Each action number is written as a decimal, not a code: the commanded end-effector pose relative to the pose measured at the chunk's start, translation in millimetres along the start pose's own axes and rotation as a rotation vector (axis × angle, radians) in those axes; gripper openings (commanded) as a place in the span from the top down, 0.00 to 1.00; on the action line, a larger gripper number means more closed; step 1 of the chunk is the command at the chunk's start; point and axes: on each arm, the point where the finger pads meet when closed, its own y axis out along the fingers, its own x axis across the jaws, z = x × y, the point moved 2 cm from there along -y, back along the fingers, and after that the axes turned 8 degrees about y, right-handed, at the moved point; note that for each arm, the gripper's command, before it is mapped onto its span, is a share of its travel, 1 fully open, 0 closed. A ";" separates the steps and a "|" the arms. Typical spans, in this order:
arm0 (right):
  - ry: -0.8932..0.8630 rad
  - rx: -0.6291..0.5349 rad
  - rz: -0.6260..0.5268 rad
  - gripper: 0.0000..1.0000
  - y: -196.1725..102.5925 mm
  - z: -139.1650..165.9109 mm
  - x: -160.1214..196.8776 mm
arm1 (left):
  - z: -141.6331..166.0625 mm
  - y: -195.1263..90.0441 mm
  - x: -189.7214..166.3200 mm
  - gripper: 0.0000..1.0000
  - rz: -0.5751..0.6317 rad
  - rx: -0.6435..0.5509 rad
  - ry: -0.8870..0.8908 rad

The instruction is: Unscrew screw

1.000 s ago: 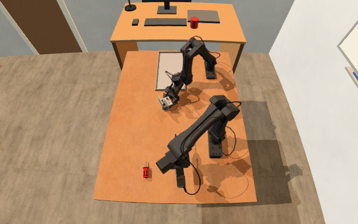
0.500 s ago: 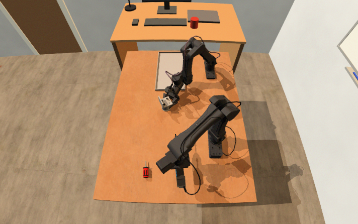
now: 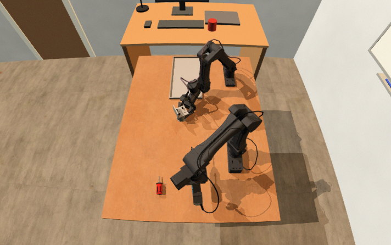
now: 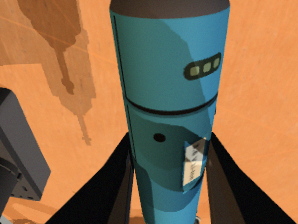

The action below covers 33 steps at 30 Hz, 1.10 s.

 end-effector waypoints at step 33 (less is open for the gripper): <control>0.021 0.046 -0.011 0.41 -2.2 15.7 4.0 | -12.6 -31.0 -19.3 0.58 0.100 -0.087 0.017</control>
